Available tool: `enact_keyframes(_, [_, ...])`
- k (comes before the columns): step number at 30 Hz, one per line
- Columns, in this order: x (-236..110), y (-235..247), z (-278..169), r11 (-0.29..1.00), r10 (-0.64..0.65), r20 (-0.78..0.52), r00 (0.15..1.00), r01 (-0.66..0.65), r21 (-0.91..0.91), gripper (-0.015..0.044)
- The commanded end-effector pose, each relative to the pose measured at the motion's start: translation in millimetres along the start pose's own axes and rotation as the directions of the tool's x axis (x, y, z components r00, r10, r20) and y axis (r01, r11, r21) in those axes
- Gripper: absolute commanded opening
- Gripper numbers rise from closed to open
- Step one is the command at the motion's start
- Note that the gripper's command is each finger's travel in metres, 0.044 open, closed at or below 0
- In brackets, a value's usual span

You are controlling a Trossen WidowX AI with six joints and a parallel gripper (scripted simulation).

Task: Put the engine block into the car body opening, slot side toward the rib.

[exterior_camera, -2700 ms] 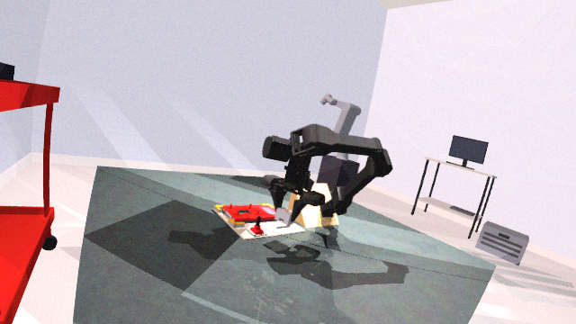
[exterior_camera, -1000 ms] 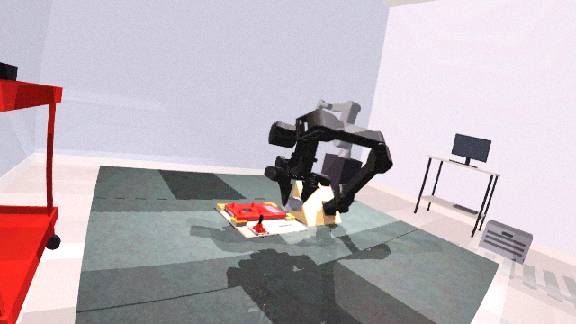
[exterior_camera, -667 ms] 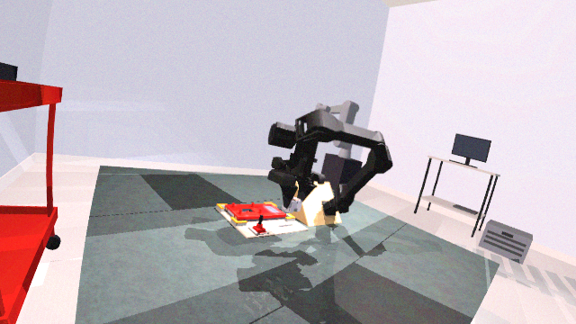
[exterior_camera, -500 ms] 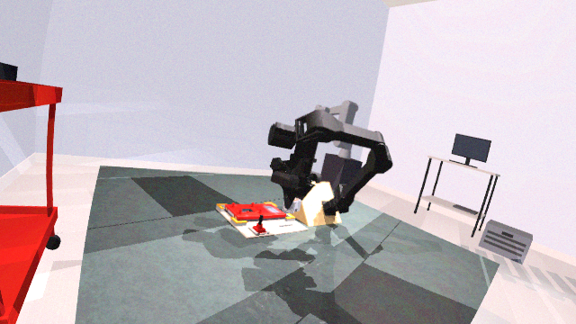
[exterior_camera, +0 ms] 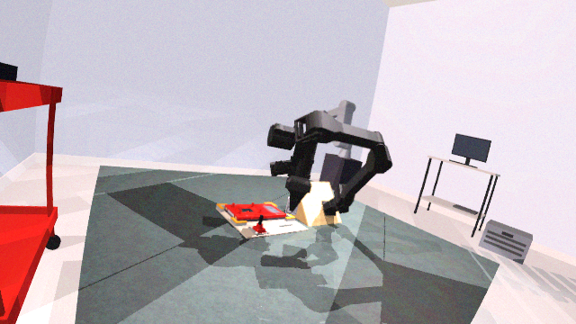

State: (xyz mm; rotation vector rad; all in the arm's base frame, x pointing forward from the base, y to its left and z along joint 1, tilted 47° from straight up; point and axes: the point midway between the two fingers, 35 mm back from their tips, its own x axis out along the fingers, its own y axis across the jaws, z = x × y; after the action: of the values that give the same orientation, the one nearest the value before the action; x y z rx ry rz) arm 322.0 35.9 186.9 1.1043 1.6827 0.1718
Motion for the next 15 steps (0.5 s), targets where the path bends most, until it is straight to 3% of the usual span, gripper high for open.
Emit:
enact_keyframes(1, [0.5, -0.6, 0.4, 0.989, -0.007, 0.0, 1.0, 0.007, -0.146, 0.0])
enact_keyframes(15, [2.6, -0.4, 0.7, 0.807, -0.011, -0.005, 1.0, 0.005, -0.59, 0.0])
